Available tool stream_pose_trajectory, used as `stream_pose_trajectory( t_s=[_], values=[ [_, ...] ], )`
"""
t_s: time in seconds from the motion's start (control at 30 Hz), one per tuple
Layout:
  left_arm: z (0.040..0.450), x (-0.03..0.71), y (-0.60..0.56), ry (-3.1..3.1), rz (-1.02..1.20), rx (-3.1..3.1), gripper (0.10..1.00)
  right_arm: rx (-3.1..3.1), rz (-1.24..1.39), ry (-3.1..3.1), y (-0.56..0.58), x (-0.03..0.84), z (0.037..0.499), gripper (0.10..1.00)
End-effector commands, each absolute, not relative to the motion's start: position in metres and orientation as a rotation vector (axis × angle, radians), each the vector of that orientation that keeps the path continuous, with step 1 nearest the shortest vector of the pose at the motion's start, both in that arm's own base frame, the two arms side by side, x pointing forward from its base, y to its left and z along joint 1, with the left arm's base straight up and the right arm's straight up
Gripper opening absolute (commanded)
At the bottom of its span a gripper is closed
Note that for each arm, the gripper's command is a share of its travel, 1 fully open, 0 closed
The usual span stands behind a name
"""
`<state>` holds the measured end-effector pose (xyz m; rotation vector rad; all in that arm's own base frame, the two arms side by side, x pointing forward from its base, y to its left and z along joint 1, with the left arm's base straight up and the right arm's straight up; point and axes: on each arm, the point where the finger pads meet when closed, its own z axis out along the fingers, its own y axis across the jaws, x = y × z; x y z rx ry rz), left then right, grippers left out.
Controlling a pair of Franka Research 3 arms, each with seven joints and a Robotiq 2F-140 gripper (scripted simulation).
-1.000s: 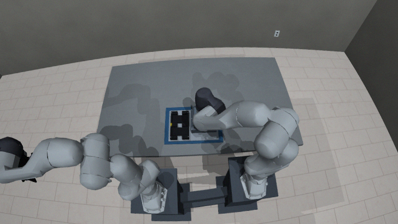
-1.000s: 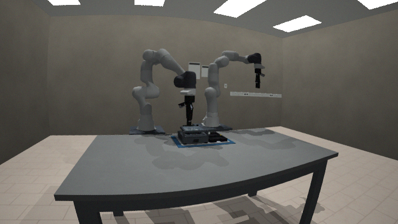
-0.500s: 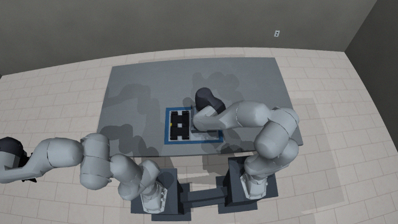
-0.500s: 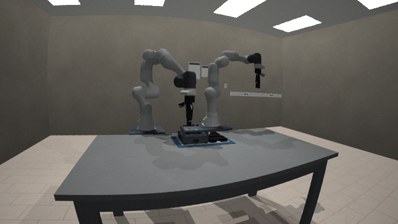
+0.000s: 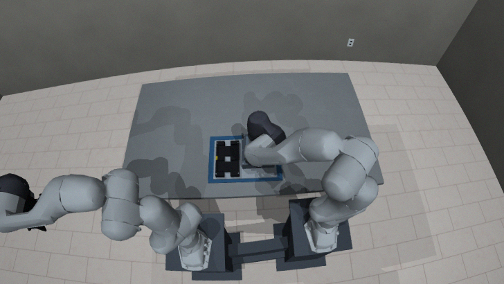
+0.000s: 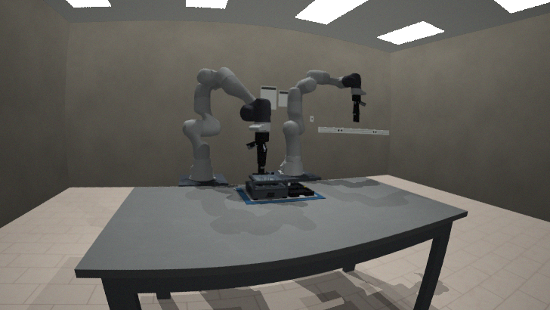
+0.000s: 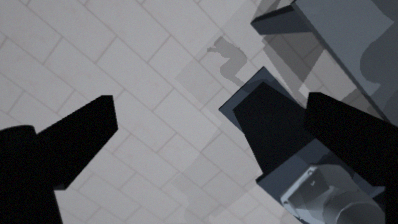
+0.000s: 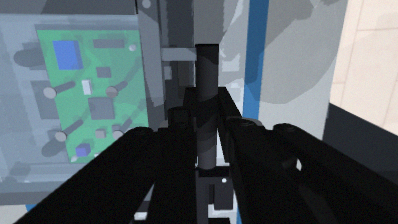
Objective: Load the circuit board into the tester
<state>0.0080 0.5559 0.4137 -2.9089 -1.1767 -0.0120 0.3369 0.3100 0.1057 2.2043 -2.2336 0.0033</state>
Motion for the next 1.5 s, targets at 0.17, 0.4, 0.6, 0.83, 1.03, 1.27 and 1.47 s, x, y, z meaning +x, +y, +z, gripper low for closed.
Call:
stream_pose_trajectory(
  t_s=[0.17, 0.4, 0.6, 0.83, 1.03, 1.27, 1.47],
  values=[
    [0.4139, 0.008, 0.556, -1.176, -0.012, -2.908, 1.0, 2.207, 0.0, -2.236, 0.3091, 0.3389, 0.105, 0.099],
    [0.4139, 0.008, 0.556, -1.176, -0.012, -2.908, 1.0, 2.207, 0.0, -2.236, 0.3091, 0.3389, 0.105, 0.279],
    [0.4139, 0.008, 0.556, -1.176, -0.012, -2.908, 1.0, 2.207, 0.0, -2.236, 0.3091, 0.3389, 0.105, 0.279],
    [0.4139, 0.008, 0.556, -1.176, -0.012, -2.908, 1.0, 2.207, 0.0, -2.236, 0.3091, 0.3389, 0.105, 0.279],
    [0.4139, 0.008, 0.556, -1.176, -0.012, -2.908, 1.0, 2.207, 0.0, -2.236, 0.3091, 0.3389, 0.105, 0.279],
    [0.4139, 0.008, 0.556, -1.176, -0.012, -2.908, 1.0, 2.207, 0.0, -2.236, 0.3091, 0.3389, 0.105, 0.279],
    [0.4139, 0.008, 0.556, -1.176, -0.012, -2.908, 1.0, 2.207, 0.0, -2.236, 0.3091, 0.3389, 0.1051, 0.279]
  ],
)
